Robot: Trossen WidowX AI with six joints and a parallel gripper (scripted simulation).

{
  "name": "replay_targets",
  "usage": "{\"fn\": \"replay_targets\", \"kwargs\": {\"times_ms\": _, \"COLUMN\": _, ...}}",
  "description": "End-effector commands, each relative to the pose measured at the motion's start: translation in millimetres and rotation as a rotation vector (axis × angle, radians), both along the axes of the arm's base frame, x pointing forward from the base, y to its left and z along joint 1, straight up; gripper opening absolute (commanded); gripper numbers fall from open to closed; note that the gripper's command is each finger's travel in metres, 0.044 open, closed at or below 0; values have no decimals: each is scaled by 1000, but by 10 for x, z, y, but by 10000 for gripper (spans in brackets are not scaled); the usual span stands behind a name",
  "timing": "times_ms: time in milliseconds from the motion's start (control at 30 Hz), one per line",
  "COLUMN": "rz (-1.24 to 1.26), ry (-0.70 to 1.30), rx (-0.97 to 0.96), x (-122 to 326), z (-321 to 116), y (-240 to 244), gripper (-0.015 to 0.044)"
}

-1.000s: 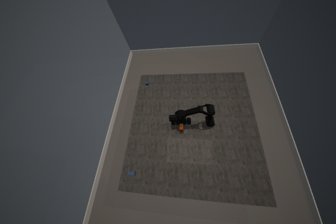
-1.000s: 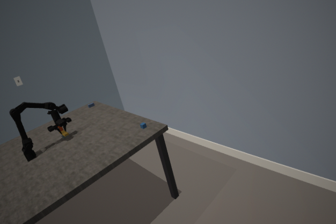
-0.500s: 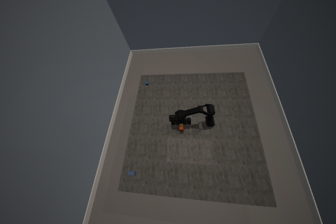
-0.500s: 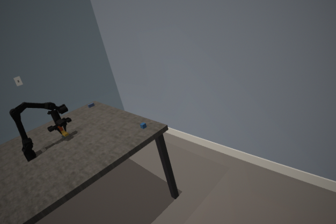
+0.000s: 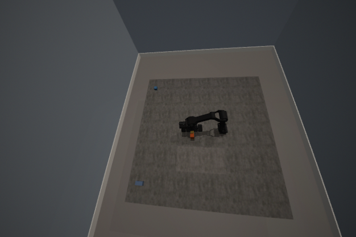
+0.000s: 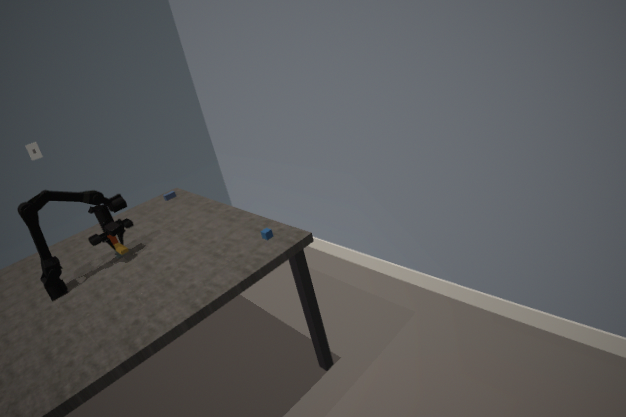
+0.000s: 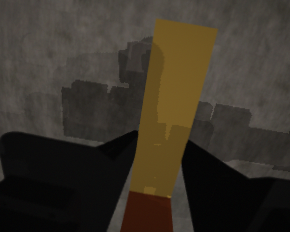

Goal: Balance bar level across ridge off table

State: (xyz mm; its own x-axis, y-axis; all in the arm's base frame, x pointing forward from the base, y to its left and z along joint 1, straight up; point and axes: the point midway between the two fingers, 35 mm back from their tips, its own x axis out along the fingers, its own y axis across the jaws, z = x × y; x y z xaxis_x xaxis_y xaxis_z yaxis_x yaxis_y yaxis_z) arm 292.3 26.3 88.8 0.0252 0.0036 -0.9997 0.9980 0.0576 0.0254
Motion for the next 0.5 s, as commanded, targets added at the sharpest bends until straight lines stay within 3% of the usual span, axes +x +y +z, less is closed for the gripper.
{"fn": "replay_targets", "kwargs": {"times_ms": 0, "rz": 3, "ry": 1, "rx": -2, "x": 1, "z": -27, "y": -4, "gripper": 0}}
{"fn": "replay_targets", "kwargs": {"times_ms": 467, "rz": 3, "ry": 1, "rx": -2, "x": 0, "z": -6, "y": -6, "gripper": 0}}
